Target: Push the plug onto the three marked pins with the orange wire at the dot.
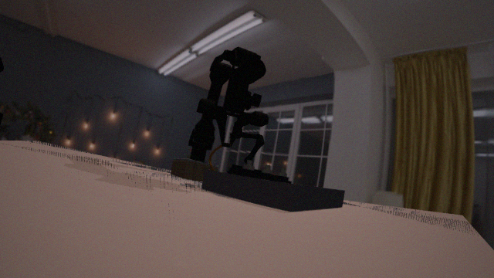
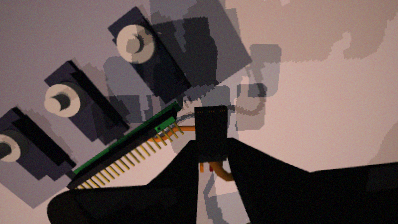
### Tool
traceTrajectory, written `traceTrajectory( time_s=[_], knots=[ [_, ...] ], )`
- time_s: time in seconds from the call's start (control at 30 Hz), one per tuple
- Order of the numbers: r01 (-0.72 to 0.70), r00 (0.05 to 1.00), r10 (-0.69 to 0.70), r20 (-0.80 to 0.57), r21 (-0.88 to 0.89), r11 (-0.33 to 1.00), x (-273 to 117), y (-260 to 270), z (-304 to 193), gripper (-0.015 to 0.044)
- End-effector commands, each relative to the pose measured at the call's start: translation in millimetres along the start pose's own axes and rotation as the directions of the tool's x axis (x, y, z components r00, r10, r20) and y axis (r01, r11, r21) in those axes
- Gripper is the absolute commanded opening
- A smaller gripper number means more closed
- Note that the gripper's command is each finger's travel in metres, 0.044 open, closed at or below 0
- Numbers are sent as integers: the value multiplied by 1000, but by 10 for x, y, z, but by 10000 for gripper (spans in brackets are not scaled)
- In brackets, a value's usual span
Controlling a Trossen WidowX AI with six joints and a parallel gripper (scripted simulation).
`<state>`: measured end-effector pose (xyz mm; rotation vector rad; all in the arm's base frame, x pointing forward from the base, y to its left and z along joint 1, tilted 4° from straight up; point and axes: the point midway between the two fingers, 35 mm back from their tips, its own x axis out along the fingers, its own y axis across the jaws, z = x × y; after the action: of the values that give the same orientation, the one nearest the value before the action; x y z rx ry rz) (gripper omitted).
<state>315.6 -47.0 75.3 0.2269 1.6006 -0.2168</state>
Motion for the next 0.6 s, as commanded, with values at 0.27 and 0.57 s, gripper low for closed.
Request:
traceTrajectory(
  time_s=[0.27, 0.57],
  knots=[
    [-3, 1000, 2, -2, -335, 942, 53, -63, -450, 0],
    [-4, 1000, 2, -4, -523, 852, 129, -103, -731, 0]
  ],
)
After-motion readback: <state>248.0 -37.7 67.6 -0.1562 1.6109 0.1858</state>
